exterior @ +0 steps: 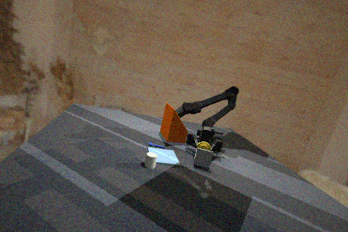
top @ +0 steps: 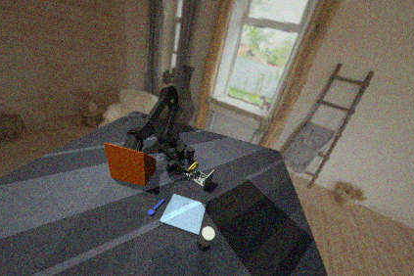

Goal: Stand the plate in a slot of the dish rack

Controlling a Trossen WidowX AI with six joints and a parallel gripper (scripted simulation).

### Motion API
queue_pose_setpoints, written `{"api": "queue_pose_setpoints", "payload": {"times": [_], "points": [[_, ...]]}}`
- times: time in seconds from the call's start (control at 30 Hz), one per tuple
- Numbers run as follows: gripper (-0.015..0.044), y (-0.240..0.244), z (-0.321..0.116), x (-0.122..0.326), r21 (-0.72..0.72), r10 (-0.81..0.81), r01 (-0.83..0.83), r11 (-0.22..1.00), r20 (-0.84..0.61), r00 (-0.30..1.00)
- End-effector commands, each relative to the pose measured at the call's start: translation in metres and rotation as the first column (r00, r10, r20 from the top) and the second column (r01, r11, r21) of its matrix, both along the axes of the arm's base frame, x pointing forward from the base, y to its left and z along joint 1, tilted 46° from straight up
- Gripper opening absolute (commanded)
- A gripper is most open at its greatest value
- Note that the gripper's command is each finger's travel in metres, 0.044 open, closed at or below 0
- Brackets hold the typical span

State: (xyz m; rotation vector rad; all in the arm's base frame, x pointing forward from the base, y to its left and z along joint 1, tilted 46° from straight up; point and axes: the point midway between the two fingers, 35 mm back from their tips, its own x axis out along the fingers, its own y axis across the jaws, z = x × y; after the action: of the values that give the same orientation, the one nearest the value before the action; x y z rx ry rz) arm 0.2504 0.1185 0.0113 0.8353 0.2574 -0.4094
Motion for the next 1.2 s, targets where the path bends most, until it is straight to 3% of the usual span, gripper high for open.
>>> {"api": "queue_pose_setpoints", "payload": {"times": [0.0,0.2,0.43,0.93,1.17], "points": [[0.0263,0.000,0.000,0.000,0.000,0.000,0.000,1.000,0.000,1.000],[0.0400,0.000,0.000,0.000,0.000,0.000,0.000,1.000,0.000,1.000],[0.0400,-0.003,0.004,0.001,0.001,-0.001,0.001,1.000,-0.003,1.000],[0.0400,-0.073,0.082,0.010,-0.008,0.001,-0.001,1.000,-0.001,1.000],[0.0400,-0.078,0.091,0.013,-0.018,0.003,-0.003,1.000,0.003,1.000]]}}
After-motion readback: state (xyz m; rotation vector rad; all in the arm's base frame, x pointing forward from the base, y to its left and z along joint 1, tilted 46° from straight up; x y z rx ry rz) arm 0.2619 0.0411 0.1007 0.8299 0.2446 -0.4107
